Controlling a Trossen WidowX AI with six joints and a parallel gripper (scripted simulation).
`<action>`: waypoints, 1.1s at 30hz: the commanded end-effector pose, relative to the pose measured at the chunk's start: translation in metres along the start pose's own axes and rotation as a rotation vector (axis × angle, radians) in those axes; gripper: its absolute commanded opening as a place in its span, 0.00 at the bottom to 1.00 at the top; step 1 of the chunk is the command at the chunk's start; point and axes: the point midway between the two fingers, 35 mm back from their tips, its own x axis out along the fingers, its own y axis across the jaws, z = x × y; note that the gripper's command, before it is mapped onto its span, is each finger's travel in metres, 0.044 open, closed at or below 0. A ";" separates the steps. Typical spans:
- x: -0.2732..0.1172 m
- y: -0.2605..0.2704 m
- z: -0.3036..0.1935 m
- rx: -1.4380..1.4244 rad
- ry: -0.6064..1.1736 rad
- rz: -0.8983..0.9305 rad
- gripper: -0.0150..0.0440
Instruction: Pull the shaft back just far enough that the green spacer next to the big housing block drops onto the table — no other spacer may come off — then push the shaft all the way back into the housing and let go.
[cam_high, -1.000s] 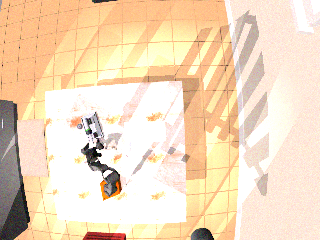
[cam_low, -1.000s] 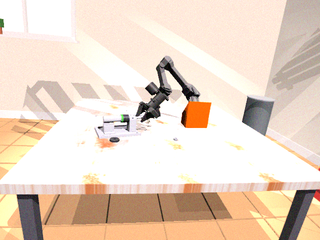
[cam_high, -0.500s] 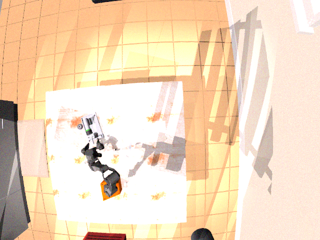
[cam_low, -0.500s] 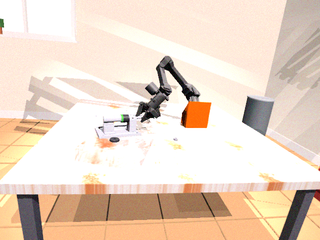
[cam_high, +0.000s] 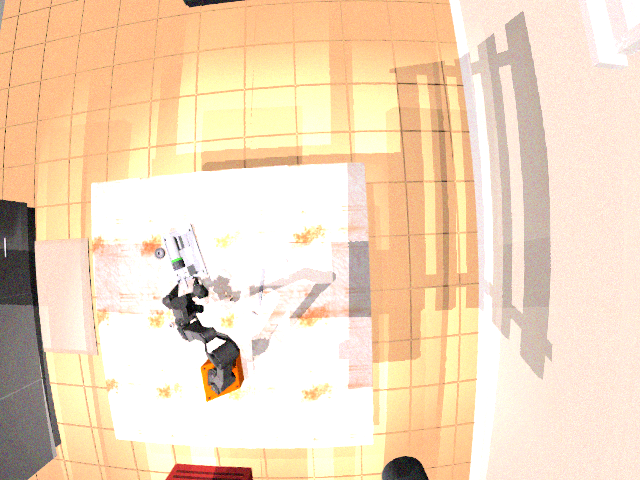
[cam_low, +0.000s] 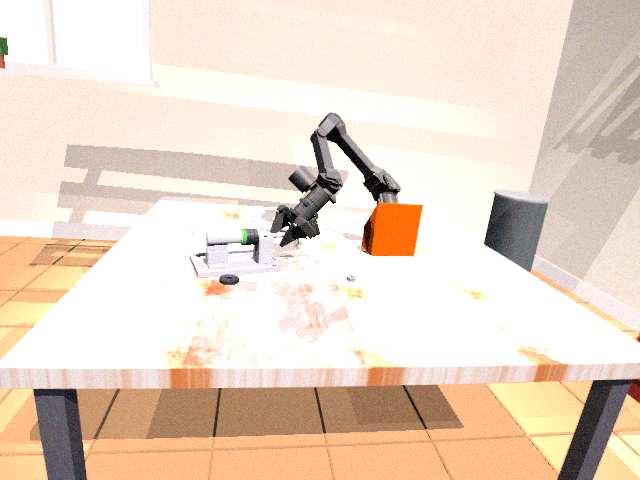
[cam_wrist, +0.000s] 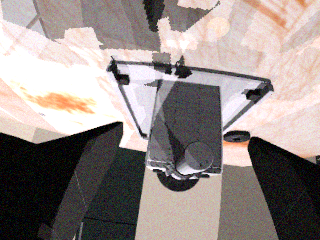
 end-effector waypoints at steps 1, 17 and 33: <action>0.007 0.000 -0.002 0.000 0.006 -0.003 1.00; 0.011 0.000 -0.002 0.000 0.006 -0.003 1.00; 0.011 -0.001 -0.002 0.000 0.003 0.001 0.78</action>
